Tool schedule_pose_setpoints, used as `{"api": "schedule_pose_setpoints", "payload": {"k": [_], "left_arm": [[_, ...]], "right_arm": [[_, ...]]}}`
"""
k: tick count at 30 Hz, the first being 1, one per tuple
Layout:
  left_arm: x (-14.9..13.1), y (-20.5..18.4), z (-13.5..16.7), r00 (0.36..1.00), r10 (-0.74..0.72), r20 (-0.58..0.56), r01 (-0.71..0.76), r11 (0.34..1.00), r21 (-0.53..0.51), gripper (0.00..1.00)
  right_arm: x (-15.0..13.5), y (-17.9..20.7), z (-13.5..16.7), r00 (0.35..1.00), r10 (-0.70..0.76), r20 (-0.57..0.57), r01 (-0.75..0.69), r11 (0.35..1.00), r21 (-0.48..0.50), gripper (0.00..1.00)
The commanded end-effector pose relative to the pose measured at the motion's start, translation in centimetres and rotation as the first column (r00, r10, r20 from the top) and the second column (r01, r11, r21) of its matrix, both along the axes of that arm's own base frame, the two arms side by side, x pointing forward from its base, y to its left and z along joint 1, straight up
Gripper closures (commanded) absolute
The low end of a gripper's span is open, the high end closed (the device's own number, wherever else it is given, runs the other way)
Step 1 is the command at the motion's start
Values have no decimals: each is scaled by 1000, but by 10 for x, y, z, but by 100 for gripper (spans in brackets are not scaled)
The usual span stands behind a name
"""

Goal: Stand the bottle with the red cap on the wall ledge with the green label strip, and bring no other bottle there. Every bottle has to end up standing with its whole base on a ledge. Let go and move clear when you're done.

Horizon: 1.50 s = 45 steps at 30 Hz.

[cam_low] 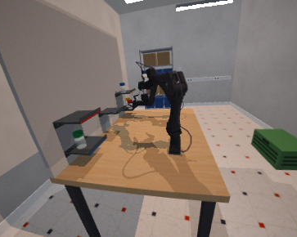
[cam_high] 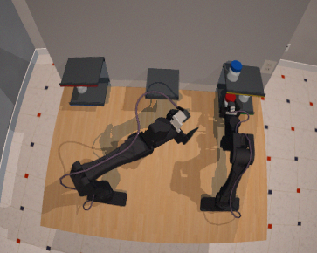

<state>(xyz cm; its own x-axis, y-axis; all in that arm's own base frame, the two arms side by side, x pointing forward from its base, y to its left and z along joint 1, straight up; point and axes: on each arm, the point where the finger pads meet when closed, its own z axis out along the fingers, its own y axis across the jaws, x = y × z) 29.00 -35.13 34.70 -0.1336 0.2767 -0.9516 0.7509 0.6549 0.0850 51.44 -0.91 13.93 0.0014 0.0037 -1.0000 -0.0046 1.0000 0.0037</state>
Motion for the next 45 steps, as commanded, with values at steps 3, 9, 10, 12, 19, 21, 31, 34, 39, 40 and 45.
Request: {"api": "schedule_pose_setpoints", "payload": {"k": [3,9,10,12,19,21,31,34,39,40,45], "left_arm": [[-2,0,13,1000,-6,22,6,1000,-25,11],[-2,0,13,1000,-6,22,6,1000,-25,11],[-2,0,13,1000,-6,22,6,1000,-25,11],[-2,0,13,1000,-6,22,6,1000,-25,11],[-2,0,13,1000,-6,22,6,1000,-25,11],[-2,0,13,1000,-6,22,6,1000,-25,11],[-2,0,13,1000,-6,22,6,1000,-25,11],[-2,0,13,1000,-6,22,6,1000,-25,11],[-2,0,13,1000,-6,22,6,1000,-25,11],[-2,0,13,1000,-6,22,6,1000,-25,11],[-2,0,13,1000,-6,22,6,1000,-25,11]], "right_arm": [[2,5,13,999,9,51,-9,1000,-4,48],[0,5,21,997,8,75,-8,1000,-5,28],[0,5,21,997,8,75,-8,1000,-5,28],[-6,5,23,997,5,75,-5,1000,-5,28],[-22,1,24,997,-1,79,1,1000,-2,28],[-25,2,24,997,2,79,-2,1000,-3,28],[-75,-5,22,997,1,78,-2,1000,8,28],[-100,-5,21,997,1,77,-2,1000,8,28],[-104,-2,15,998,2,60,-2,1000,-5,28],[-103,-1,15,998,3,59,-3,1000,-8,28],[-103,-1,10,999,2,33,-2,1000,-3,5]]}}
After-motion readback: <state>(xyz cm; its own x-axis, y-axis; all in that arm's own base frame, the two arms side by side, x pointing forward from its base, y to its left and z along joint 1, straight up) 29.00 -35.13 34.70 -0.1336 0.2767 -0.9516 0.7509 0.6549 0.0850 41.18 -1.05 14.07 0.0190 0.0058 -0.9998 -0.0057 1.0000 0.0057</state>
